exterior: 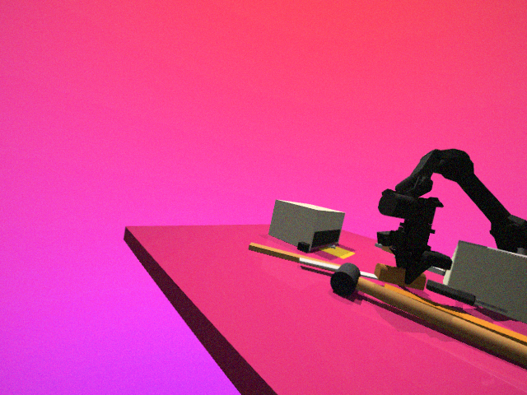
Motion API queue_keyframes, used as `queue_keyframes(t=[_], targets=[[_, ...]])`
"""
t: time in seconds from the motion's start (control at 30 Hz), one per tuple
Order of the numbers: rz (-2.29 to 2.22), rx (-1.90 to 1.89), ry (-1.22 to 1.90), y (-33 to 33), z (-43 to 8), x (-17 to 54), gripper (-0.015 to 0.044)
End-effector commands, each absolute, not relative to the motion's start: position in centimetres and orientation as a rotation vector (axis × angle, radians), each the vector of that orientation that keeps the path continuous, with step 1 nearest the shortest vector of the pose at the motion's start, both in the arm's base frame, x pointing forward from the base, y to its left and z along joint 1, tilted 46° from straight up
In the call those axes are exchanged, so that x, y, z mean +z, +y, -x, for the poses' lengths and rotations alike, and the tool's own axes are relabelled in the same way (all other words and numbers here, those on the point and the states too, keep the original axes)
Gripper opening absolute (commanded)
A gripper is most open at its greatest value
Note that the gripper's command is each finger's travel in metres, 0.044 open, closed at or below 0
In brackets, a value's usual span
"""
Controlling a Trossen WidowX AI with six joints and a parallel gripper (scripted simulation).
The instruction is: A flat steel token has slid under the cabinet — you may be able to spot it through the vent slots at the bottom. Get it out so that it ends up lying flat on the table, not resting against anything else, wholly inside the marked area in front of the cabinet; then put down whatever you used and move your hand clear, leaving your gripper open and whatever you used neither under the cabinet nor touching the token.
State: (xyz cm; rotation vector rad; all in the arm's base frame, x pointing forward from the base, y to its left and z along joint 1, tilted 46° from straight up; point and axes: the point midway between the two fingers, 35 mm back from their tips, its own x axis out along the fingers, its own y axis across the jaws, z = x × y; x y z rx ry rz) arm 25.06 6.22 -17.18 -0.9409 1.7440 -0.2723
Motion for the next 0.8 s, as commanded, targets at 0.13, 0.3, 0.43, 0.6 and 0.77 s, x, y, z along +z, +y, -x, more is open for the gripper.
queue_keyframes(t=[0.13, 0.3, 0.43, 0.6, 0.77], targets=[[0.991, -0.198, 1.757, 6.7, -25.1, -17.2, 0.0], [1.0, -0.187, 1.76, 6.3, -25.1, -16.9, 0.0], [1.012, -0.174, 1.764, 6.0, -25.1, -16.6, 0.0], [1.015, -0.171, 1.765, 5.6, -25.1, -16.2, 0.0], [1.016, -0.17, 1.766, 5.2, -25.1, -15.8, 0.0]])
